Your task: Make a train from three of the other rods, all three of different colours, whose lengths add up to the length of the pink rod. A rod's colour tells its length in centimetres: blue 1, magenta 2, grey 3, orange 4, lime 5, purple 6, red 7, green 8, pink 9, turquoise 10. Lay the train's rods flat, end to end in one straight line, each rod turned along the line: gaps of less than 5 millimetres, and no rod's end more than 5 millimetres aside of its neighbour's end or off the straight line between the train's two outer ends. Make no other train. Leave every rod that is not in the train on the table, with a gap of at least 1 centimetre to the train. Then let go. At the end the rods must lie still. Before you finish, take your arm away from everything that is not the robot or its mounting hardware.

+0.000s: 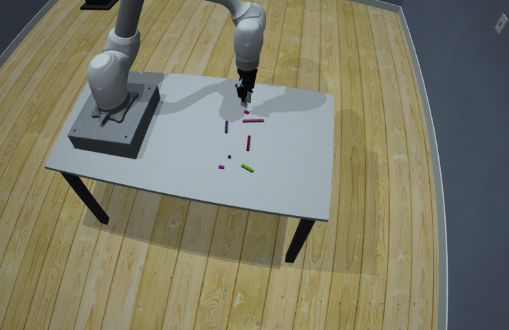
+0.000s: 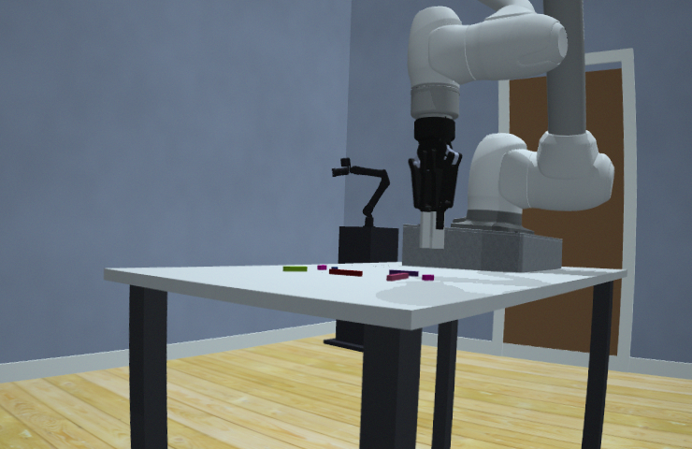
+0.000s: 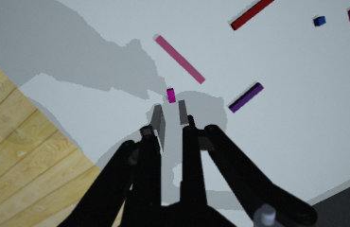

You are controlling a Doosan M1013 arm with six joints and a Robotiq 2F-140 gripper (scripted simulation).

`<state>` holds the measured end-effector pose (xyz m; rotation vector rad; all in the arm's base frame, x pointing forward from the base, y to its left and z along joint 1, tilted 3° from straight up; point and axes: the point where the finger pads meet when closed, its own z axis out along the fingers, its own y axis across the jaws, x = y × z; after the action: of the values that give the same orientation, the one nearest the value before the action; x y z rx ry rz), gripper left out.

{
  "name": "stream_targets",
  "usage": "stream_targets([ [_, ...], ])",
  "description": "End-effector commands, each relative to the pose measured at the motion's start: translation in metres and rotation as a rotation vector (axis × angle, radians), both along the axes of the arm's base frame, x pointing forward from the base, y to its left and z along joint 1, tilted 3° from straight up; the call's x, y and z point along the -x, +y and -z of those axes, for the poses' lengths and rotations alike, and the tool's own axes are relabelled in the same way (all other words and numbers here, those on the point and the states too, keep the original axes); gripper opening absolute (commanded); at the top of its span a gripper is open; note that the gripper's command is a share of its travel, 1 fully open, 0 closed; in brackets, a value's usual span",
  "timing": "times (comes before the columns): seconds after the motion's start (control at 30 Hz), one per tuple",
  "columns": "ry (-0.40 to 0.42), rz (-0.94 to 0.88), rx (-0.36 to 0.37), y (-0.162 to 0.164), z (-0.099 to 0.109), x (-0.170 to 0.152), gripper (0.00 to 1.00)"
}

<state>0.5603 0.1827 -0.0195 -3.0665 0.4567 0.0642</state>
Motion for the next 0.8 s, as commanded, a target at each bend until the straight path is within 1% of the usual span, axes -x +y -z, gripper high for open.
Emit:
stream_targets([
  [0.0, 0.0, 0.0, 0.0, 0.0, 0.004, 0.0, 0.15],
  [0.13, 0.0, 0.0, 0.0, 0.0, 0.007, 0.0, 0.15],
  [0.63, 0.0, 0.0, 0.0, 0.001, 0.03, 0.001, 0.15],
  [0.77, 0.0, 0.0, 0.0, 0.001, 0.032, 0.001, 0.15],
])
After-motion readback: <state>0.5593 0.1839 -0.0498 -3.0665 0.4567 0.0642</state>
